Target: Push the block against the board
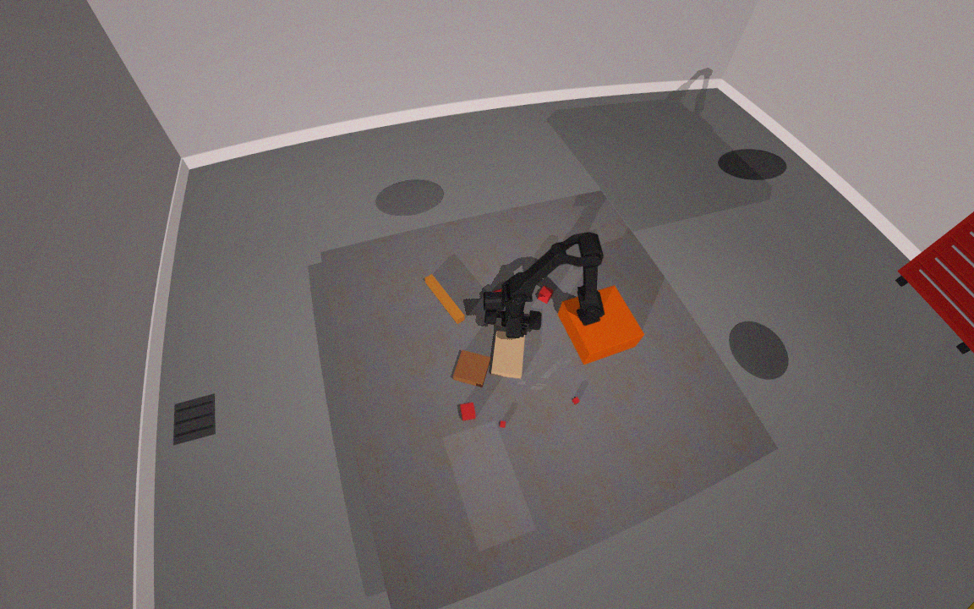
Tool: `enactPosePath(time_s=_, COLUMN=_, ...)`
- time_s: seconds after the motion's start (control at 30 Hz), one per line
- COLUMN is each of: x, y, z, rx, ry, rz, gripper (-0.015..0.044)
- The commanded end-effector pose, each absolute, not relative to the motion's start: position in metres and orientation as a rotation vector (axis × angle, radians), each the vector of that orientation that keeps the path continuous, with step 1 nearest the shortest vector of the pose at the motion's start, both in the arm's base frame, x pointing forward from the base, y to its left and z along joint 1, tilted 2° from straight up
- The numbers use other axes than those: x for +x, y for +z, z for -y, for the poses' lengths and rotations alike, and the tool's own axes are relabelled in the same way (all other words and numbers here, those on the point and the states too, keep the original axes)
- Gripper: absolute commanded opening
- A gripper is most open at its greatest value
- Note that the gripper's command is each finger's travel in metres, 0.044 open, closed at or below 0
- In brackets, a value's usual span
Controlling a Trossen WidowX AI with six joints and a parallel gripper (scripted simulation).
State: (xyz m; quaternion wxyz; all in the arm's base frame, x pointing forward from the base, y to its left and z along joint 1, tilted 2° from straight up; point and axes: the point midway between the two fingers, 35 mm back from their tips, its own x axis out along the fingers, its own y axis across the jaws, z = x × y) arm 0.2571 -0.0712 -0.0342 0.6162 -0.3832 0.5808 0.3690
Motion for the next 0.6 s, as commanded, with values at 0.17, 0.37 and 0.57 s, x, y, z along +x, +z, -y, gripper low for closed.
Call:
enactPosePath(time_s=0.17, x=0.2606, y=-0.0339, z=0.0663, rx=-0.879, ry=0.846, rz=-1.338, gripper=0.0)
enactPosePath(time_s=0.37, x=0.2627, y=-0.0337, z=0.063, rx=-0.879, ry=0.847, rz=-1.338, gripper=0.0)
enactPosePath(time_s=0.57, x=0.2648, y=-0.0336, z=0.0597, rx=-0.879, ry=0.847, rz=-1.337, gripper=0.0)
